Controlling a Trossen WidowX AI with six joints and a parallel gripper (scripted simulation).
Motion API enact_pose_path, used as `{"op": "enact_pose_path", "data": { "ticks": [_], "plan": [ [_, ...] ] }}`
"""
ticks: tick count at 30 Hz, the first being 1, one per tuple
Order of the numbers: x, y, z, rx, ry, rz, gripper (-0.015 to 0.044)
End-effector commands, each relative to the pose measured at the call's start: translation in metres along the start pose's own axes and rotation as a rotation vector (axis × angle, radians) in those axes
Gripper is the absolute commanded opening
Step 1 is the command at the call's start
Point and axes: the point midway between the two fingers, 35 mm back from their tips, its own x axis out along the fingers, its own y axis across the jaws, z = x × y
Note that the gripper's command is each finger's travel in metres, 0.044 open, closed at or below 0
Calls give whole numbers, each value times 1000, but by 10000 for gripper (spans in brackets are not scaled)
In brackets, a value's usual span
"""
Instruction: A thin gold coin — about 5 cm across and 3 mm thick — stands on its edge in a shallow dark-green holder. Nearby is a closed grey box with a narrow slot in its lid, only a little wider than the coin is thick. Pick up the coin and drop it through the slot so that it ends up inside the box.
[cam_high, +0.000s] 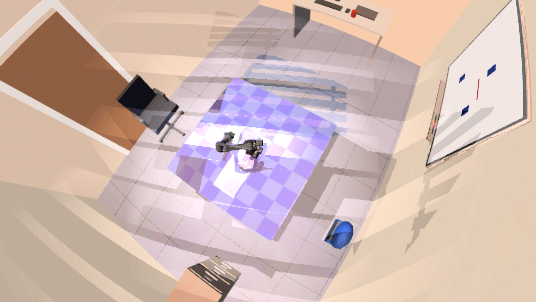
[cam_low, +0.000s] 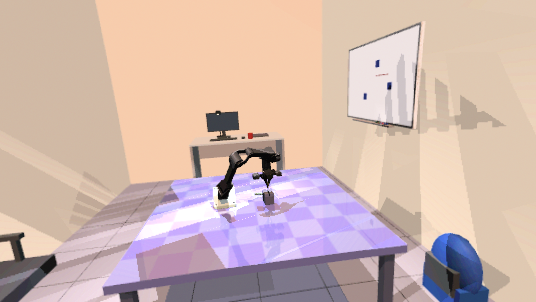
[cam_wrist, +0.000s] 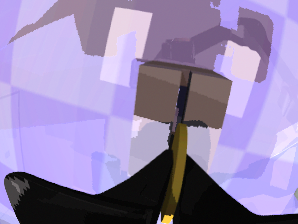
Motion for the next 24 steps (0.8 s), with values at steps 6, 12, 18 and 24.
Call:
{"op": "enact_pose_path", "data": {
  "ticks": [6,12,18,24],
  "plan": [
    [4,-2,1,-8,-1,-1,0],
    [6,-3,1,-11,-1,-1,0],
    [8,-3,1,-10,-1,-1,0],
    [9,-2,1,-9,-1,-1,0]
  ]
}}
